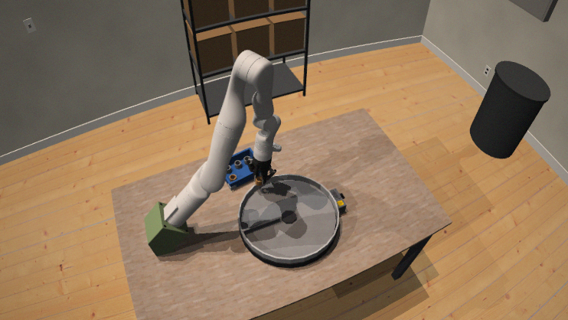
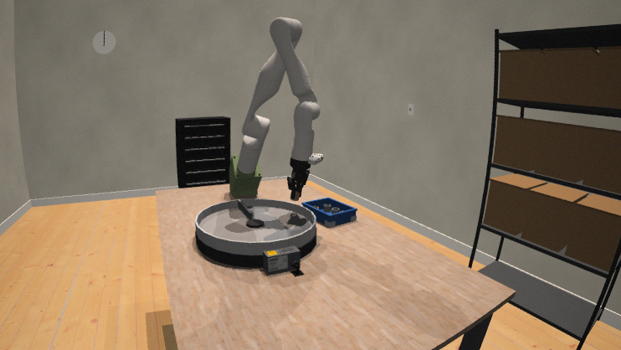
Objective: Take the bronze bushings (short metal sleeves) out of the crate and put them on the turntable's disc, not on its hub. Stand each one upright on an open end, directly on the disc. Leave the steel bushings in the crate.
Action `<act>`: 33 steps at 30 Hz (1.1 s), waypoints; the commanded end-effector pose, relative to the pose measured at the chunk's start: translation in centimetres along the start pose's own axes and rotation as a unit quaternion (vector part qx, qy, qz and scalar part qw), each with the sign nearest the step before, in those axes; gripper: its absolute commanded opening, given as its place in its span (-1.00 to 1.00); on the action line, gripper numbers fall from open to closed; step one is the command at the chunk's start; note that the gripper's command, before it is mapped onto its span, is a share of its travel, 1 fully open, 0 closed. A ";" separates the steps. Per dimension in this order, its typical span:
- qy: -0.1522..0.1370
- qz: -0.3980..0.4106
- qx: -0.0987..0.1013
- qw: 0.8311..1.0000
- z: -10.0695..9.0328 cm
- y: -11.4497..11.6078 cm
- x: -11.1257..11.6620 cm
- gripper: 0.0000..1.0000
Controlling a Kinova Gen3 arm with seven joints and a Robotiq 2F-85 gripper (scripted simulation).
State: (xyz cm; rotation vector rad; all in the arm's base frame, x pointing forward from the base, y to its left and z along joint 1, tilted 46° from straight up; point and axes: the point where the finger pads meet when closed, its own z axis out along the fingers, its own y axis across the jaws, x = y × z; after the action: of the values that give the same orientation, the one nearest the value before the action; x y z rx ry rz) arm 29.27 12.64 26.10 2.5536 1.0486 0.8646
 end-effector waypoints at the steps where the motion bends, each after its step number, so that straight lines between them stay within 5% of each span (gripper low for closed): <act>1: 0.001 0.066 0.006 0.998 -0.1 0.8 -0.6 -1.00; 5: -0.002 0.135 0.011 0.991 0.0 1.4 -1.1 -1.00; 9: -0.009 0.273 0.021 0.962 0.1 2.6 -2.2 -1.00; 13: -0.015 0.408 0.030 0.912 0.3 3.7 -3.3 -1.00; 18: -0.024 0.567 0.039 0.822 0.5 5.0 -4.7 -1.00; 20: -0.024 0.567 0.039 0.822 0.5 5.0 -4.7 -1.00; 26: -0.034 0.732 0.048 0.678 0.6 6.5 -6.3 -1.00; 33: -0.043 0.877 0.054 0.475 0.8 8.2 -8.0 -1.00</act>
State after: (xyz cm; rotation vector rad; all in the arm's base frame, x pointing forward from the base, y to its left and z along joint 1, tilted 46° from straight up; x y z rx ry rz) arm 29.86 2.22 25.83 2.8683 -2.0385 0.7522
